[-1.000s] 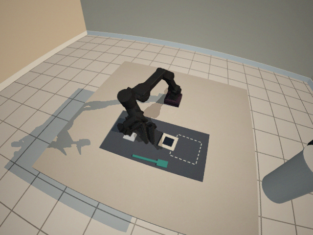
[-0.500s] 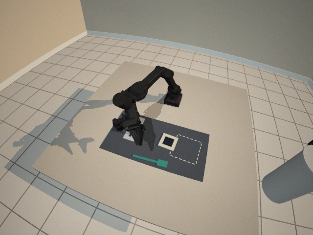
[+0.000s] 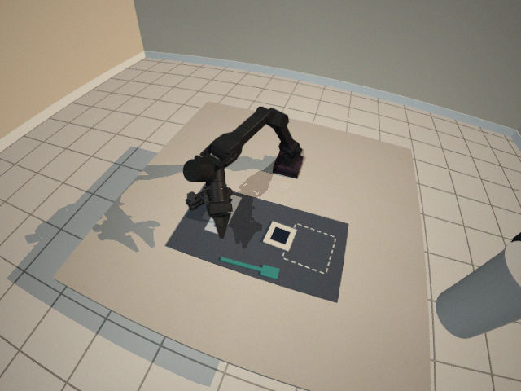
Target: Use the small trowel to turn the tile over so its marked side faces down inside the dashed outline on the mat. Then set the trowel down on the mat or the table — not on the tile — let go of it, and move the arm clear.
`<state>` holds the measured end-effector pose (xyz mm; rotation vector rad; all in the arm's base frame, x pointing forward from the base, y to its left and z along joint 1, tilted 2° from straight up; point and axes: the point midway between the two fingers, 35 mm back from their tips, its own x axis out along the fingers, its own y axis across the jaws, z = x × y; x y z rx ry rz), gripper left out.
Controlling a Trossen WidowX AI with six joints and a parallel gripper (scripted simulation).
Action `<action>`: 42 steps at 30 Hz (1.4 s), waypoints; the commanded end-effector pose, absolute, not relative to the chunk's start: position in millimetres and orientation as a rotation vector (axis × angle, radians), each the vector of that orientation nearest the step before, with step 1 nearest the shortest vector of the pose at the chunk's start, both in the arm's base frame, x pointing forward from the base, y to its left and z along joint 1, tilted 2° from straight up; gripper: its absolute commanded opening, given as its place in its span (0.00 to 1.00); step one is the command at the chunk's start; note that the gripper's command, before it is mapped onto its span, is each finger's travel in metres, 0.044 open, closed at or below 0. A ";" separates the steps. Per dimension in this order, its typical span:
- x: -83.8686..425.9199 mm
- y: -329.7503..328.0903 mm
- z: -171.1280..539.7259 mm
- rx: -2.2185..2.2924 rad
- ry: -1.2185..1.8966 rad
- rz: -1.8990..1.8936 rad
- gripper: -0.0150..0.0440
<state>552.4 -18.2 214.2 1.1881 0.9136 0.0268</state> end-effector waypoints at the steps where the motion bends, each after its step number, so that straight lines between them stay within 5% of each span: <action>1: 542.5 -29.2 199.7 1.086 0.939 -0.010 0.71; 42: 384.7 -124.9 114.7 -0.078 1.517 0.108 0.71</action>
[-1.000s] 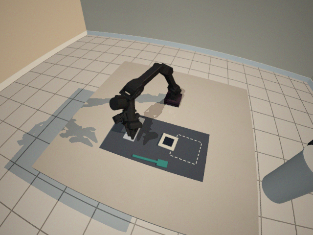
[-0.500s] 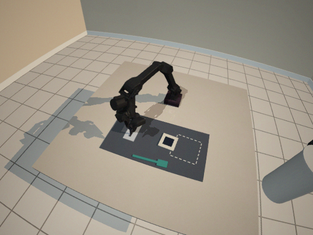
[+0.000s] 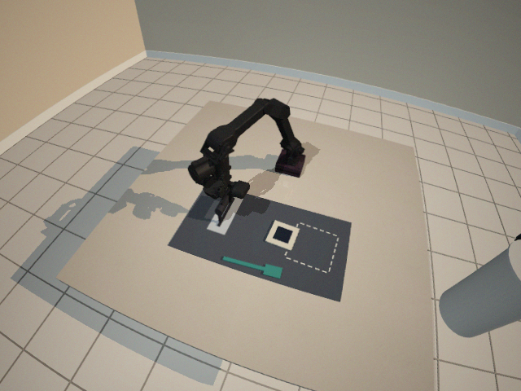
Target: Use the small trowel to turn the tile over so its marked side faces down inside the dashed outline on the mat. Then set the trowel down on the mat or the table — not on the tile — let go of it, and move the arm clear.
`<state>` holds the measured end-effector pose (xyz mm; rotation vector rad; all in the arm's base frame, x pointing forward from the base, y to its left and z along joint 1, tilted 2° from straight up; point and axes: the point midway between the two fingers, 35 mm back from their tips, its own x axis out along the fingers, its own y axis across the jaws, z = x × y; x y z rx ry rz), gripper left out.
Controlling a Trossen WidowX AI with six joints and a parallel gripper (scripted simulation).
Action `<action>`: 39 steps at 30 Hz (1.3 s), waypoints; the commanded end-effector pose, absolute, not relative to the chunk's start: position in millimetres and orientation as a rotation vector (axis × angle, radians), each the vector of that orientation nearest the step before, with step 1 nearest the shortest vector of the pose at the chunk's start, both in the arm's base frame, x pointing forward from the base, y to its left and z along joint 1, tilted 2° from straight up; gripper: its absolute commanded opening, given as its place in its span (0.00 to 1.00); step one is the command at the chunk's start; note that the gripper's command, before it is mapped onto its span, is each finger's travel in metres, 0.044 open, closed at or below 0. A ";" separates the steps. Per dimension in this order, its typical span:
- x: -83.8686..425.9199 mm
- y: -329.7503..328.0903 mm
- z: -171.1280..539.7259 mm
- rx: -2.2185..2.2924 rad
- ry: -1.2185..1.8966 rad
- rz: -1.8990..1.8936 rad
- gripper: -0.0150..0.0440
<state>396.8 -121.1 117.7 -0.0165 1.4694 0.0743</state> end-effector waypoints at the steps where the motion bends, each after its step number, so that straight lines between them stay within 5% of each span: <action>1: 383.9 -125.2 114.6 -0.083 1.520 0.111 0.71; 36: 386.4 -124.3 69.5 -0.080 1.514 0.115 0.71; 39: 386.4 -124.3 69.5 -0.080 1.514 0.115 0.58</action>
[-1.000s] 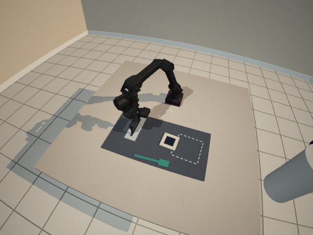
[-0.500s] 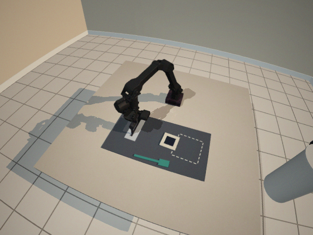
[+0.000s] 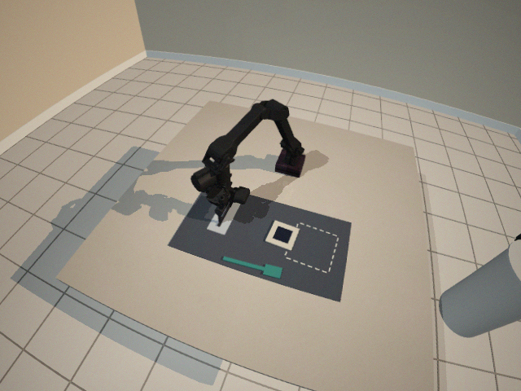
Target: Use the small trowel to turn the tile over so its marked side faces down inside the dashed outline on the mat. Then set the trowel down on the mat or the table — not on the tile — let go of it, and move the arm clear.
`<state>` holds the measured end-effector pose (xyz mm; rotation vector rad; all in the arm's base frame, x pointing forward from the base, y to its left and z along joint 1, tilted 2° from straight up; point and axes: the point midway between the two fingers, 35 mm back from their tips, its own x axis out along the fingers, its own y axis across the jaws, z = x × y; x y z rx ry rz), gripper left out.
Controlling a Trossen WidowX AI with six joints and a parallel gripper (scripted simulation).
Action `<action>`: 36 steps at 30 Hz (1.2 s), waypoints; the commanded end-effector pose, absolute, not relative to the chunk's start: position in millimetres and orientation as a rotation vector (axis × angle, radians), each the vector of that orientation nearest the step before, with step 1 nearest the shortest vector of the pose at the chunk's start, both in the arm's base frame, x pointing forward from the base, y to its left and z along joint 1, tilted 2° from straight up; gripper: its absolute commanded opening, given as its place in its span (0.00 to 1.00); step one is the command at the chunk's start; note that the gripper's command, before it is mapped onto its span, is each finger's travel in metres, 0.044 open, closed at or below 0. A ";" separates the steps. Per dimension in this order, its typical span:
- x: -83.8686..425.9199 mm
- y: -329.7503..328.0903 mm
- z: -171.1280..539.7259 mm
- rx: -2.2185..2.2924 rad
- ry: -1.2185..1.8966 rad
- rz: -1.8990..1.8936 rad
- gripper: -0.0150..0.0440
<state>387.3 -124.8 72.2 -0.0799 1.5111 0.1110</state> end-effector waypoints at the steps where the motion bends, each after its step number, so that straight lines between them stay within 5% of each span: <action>1: 386.4 -124.3 69.5 -0.080 1.514 0.115 0.57; 9: 386.4 -124.3 69.5 -0.080 1.514 0.115 0.48; 36: 386.4 -124.3 69.5 0.172 1.515 -0.124 0.47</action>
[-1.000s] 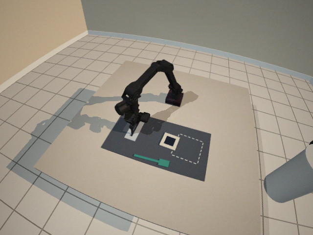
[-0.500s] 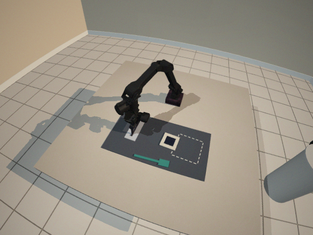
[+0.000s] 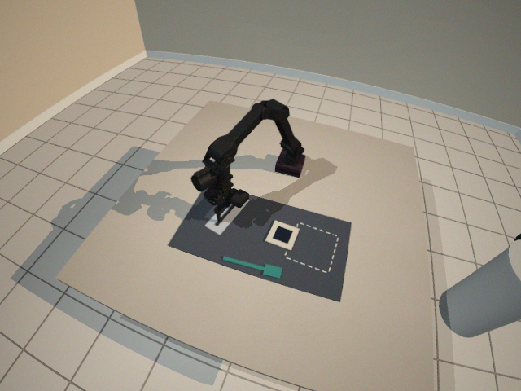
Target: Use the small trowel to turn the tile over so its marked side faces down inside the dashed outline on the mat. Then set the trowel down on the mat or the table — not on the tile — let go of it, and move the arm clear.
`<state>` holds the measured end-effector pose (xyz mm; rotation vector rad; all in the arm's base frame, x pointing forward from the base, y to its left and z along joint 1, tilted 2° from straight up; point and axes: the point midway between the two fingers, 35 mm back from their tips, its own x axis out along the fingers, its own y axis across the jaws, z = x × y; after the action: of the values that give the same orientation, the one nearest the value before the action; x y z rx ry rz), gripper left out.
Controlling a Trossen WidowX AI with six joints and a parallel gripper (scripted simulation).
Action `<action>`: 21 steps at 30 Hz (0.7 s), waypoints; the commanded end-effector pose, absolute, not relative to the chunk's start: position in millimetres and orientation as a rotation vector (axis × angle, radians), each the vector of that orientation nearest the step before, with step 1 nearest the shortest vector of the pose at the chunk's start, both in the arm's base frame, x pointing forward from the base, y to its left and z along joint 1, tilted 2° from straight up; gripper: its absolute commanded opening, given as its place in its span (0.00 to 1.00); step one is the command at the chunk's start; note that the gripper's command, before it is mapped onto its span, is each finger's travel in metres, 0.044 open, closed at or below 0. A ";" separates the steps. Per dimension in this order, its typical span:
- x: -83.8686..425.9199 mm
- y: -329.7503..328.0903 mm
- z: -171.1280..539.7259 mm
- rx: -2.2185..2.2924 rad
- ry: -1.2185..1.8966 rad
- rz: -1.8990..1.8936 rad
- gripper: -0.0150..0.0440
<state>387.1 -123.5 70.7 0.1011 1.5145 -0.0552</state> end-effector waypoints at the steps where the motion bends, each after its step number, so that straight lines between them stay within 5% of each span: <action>1: 386.4 -124.3 69.5 0.196 1.514 -0.147 0.47; 21: 386.4 -124.3 69.6 0.672 1.435 -0.601 0.47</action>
<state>386.8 -124.6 70.7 0.6004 1.4502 -0.5345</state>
